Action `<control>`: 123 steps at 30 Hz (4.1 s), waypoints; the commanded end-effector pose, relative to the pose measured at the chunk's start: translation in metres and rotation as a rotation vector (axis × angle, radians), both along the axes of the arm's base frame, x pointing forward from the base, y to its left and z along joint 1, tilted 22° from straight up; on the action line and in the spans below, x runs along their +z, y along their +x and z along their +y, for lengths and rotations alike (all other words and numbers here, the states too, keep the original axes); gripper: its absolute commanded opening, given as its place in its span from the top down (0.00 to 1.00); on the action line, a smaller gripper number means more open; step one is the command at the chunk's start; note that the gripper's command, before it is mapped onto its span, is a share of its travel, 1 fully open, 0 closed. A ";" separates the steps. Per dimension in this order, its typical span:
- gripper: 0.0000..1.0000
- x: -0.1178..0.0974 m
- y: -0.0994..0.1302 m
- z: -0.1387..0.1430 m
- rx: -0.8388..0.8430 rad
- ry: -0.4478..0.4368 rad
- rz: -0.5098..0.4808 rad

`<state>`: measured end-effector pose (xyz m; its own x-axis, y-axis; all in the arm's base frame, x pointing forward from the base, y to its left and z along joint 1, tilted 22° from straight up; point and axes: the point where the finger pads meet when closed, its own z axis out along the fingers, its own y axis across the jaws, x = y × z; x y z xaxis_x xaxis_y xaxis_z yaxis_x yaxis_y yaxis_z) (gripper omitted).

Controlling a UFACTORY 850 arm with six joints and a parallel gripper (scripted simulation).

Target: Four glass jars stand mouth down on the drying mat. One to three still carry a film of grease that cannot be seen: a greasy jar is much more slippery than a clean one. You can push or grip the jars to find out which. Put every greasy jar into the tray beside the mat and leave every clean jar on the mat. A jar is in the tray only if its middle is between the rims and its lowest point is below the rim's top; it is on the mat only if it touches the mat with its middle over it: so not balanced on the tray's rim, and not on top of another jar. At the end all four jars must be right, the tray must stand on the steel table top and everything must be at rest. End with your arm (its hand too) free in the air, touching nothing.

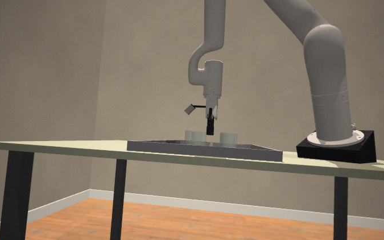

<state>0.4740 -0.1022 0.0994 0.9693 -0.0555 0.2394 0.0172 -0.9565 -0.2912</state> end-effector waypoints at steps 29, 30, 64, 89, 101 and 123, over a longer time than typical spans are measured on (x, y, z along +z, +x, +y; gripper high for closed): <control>1.00 -0.010 -0.017 0.002 0.000 -0.001 -0.001; 1.00 -0.010 -0.017 0.002 0.000 -0.001 -0.001; 1.00 -0.010 -0.017 0.002 0.000 -0.001 -0.001; 1.00 -0.010 -0.017 0.002 0.000 -0.001 -0.001; 1.00 0.011 -0.023 -0.004 0.000 -0.001 -0.001; 1.00 0.087 -0.034 0.065 0.000 -0.001 -0.001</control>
<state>0.4382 -0.0589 0.1784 0.9686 -0.0554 0.2423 0.0188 -0.9557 -0.2939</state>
